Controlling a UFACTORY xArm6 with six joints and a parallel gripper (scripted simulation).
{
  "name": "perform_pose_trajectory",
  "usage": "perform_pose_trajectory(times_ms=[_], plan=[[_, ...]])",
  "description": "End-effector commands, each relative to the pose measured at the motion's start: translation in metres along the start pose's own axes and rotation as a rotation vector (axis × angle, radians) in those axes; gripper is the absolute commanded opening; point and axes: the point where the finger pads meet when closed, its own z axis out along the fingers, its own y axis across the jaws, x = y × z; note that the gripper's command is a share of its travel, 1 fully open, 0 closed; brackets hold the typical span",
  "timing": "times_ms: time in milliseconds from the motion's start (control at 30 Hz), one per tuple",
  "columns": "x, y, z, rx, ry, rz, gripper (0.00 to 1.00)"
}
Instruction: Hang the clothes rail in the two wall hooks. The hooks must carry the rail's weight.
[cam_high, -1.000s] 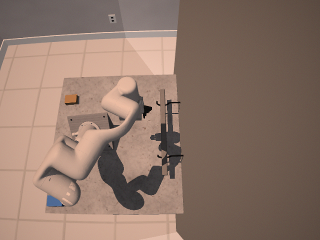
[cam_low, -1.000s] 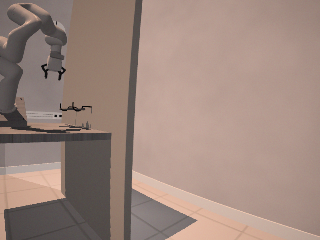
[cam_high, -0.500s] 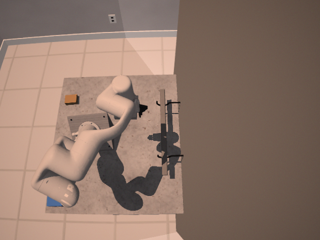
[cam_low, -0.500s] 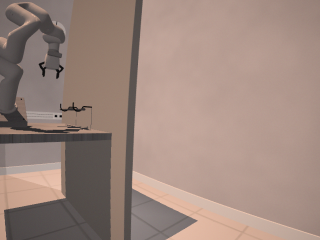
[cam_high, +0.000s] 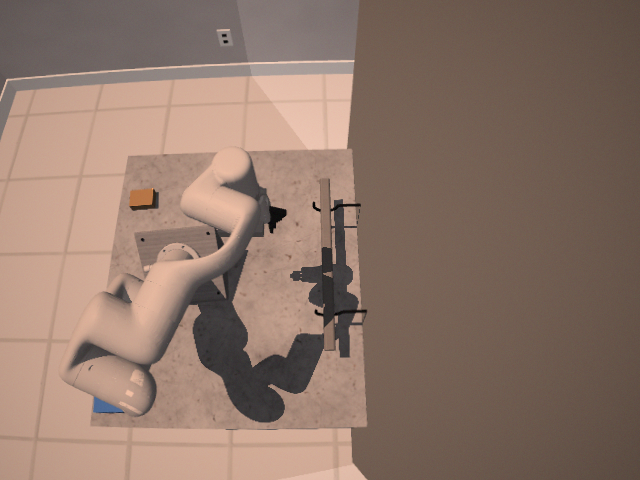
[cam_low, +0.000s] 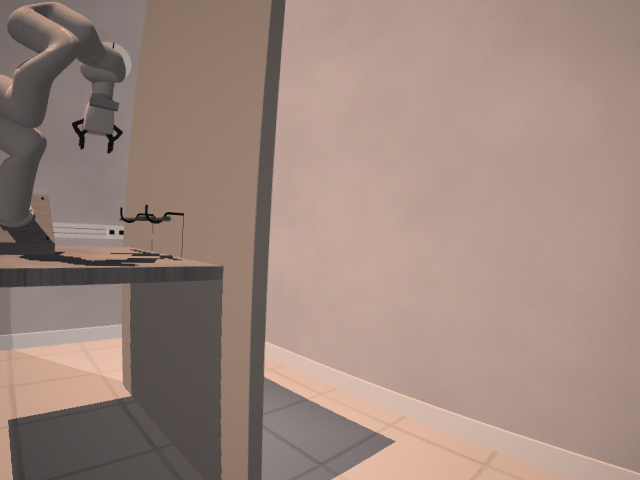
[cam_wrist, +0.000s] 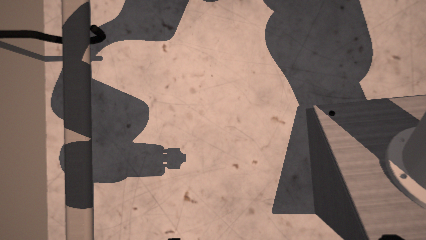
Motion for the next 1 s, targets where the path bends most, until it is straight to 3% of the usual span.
perform_pose_trajectory(times_ms=[0,967], plan=[[0.000,0.006,-0.006,0.002,-0.003,0.001,1.00],[0.000,0.042,-0.028,0.001,-0.003,0.001,1.00]])
